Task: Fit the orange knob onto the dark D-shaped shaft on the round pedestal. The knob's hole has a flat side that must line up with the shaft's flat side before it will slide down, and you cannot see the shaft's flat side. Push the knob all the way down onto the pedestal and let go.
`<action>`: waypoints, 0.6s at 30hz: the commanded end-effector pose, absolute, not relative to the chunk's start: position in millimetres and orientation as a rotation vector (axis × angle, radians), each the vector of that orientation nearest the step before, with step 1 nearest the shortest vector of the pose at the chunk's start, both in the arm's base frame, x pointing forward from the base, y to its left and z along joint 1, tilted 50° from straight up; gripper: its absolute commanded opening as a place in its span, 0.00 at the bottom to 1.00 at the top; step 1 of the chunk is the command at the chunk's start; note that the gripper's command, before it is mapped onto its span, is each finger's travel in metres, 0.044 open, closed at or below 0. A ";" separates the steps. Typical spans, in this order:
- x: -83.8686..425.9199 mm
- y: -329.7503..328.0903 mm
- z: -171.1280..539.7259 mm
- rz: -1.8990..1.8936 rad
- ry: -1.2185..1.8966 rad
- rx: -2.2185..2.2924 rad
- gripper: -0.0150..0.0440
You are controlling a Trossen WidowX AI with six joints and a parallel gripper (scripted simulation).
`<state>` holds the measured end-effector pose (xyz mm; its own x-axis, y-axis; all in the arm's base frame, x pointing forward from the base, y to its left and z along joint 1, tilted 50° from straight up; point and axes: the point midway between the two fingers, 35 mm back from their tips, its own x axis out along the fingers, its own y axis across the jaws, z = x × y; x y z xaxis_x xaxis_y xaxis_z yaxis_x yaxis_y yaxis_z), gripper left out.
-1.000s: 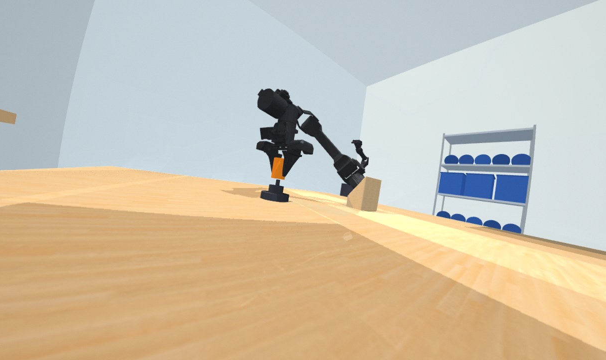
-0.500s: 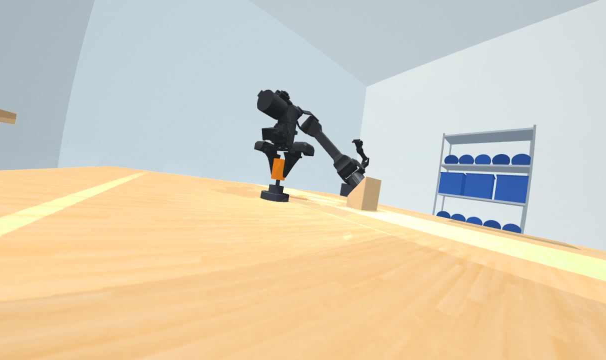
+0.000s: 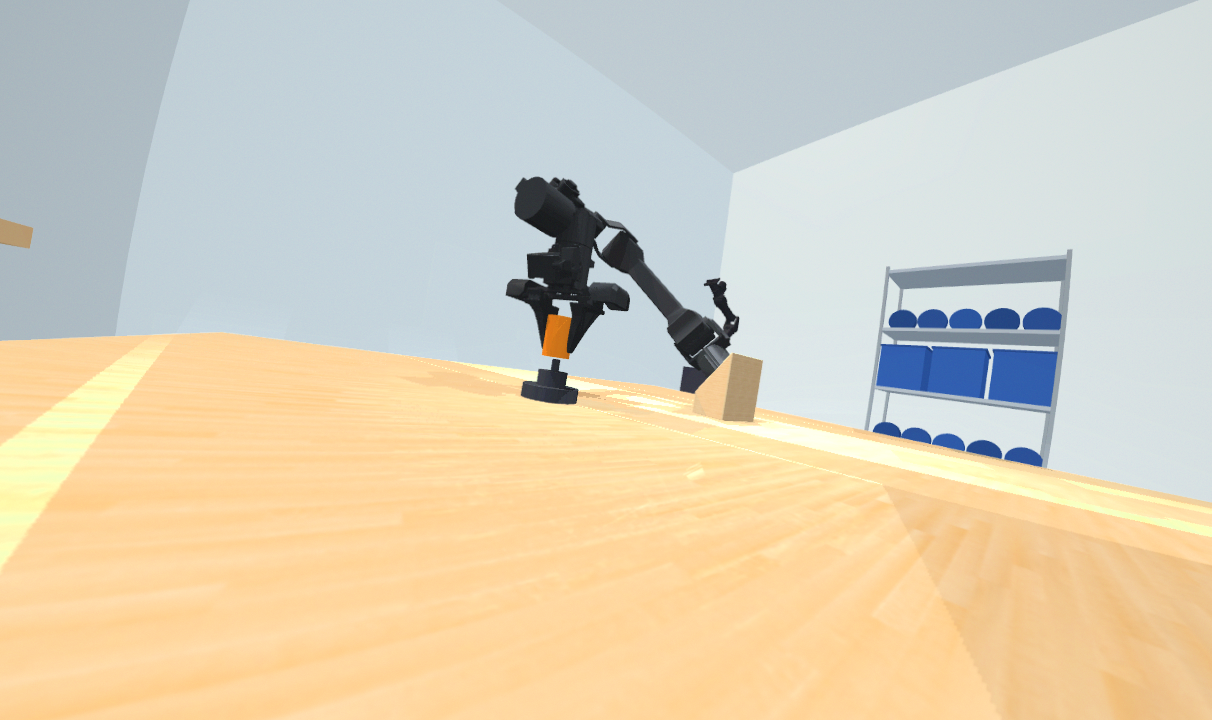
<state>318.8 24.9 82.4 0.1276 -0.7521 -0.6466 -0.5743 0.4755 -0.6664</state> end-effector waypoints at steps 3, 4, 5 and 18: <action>320.2 24.0 82.5 -0.094 1.577 -1.288 0.25; 320.2 23.7 82.3 -0.094 1.577 -1.288 0.25; 320.1 23.7 82.1 -0.094 1.577 -1.288 0.25; 319.0 22.7 80.0 -0.094 1.577 -1.288 0.25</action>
